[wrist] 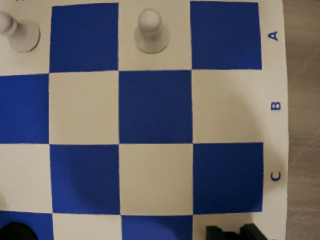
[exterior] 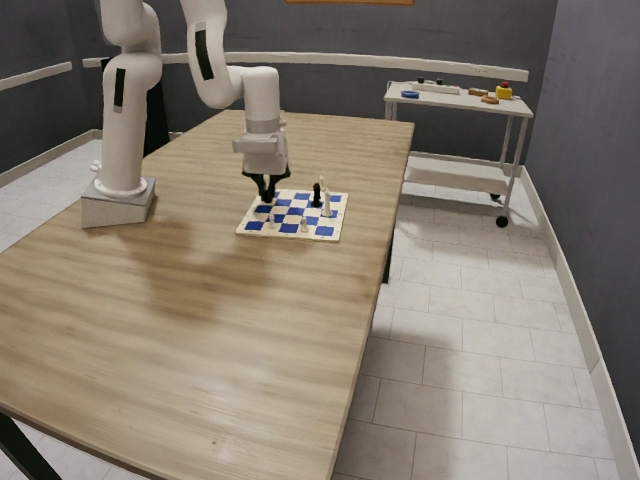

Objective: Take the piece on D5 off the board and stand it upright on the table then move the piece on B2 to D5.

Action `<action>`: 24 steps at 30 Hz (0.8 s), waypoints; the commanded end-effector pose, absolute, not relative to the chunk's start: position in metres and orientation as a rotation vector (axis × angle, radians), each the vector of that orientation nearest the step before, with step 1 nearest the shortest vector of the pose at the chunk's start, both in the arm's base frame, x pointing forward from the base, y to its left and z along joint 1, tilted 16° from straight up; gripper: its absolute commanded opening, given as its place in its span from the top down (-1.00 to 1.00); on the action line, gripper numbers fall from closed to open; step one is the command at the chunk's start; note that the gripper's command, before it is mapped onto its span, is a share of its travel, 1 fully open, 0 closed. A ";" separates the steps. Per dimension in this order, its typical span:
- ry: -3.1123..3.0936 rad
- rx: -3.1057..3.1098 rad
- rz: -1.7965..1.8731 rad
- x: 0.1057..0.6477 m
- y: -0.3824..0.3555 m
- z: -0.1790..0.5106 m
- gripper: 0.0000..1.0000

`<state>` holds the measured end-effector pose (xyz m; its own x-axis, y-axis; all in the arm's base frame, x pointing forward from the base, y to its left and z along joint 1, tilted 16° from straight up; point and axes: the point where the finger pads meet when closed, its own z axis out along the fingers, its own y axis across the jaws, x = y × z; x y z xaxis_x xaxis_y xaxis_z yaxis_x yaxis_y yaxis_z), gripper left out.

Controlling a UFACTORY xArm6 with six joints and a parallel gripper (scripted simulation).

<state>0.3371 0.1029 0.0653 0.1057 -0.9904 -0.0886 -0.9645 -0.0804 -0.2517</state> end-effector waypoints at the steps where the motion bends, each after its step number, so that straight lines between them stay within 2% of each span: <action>1: 1.942 -2.135 -0.155 0.338 0.103 0.066 1.00; 19: 1.942 -2.135 -0.155 0.338 0.103 0.066 1.00; 20: 1.942 -2.135 -0.155 0.338 0.103 0.066 0.86; 24: 1.942 -2.135 -0.155 0.338 0.103 0.066 0.86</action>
